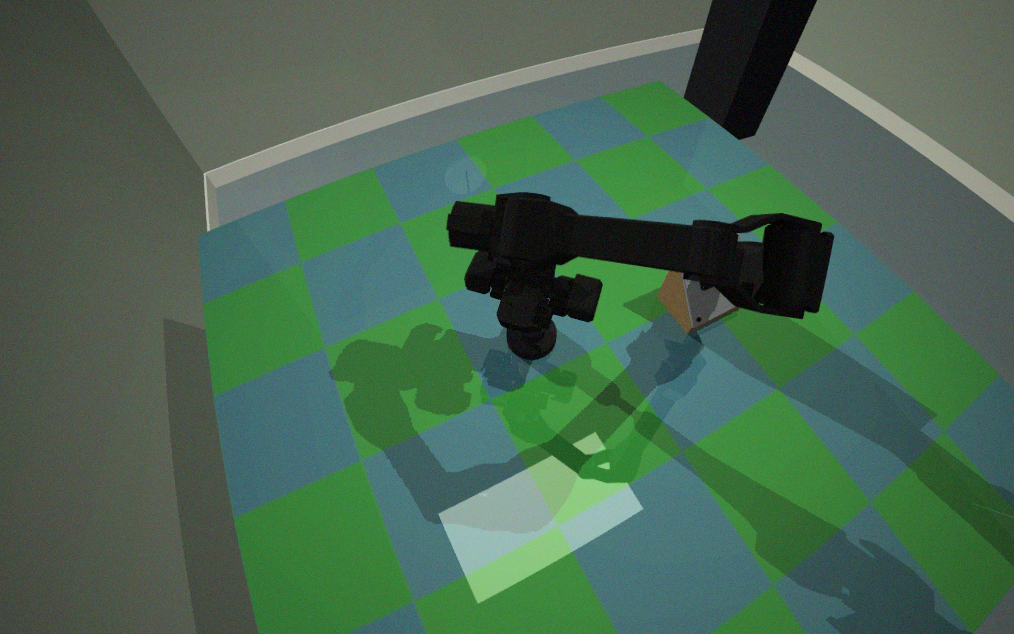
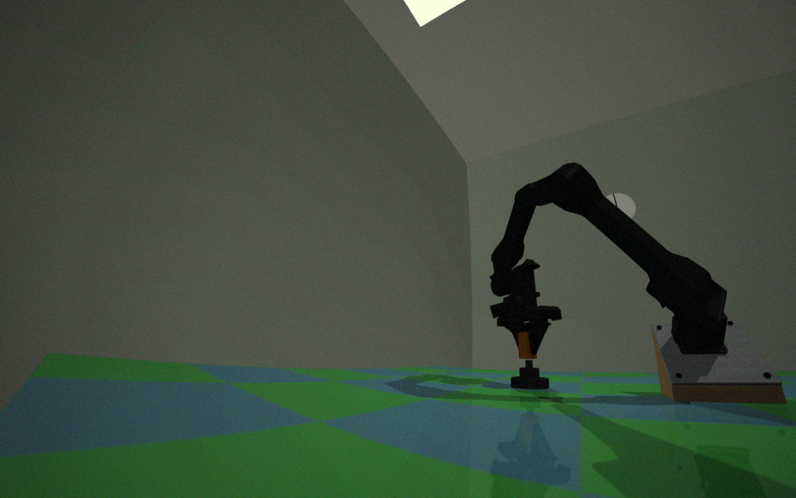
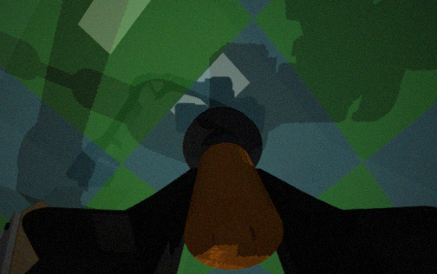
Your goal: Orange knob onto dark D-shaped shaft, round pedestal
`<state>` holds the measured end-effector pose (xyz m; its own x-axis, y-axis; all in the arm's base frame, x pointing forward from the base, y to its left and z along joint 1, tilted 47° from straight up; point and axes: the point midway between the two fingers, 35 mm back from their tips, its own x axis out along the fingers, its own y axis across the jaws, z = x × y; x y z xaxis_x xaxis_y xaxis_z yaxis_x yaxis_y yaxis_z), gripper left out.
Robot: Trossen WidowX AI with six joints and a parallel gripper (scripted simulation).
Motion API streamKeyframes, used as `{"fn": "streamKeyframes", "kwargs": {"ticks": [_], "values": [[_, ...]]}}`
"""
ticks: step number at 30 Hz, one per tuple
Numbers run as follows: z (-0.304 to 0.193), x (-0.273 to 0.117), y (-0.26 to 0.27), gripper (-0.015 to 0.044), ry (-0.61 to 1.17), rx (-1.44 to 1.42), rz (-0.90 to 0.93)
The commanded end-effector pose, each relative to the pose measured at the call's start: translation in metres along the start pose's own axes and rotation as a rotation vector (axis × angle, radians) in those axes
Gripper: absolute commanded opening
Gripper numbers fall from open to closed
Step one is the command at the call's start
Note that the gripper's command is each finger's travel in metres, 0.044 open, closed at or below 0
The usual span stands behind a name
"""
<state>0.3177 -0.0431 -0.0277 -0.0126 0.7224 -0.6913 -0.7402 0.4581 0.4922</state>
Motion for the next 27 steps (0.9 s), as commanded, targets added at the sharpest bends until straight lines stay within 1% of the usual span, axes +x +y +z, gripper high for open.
{"fn": "streamKeyframes", "kwargs": {"ticks": [1, 12, 27], "values": [[-0.0008, -0.0014, -0.0016, 0.0000, -0.003, -0.028, -0.004], [-0.0022, 0.0037, -0.0007, 0.0000, -0.004, -0.028, -0.004], [-0.0007, -0.0009, 0.0005, 0.0000, -0.003, -0.028, -0.004]]}}
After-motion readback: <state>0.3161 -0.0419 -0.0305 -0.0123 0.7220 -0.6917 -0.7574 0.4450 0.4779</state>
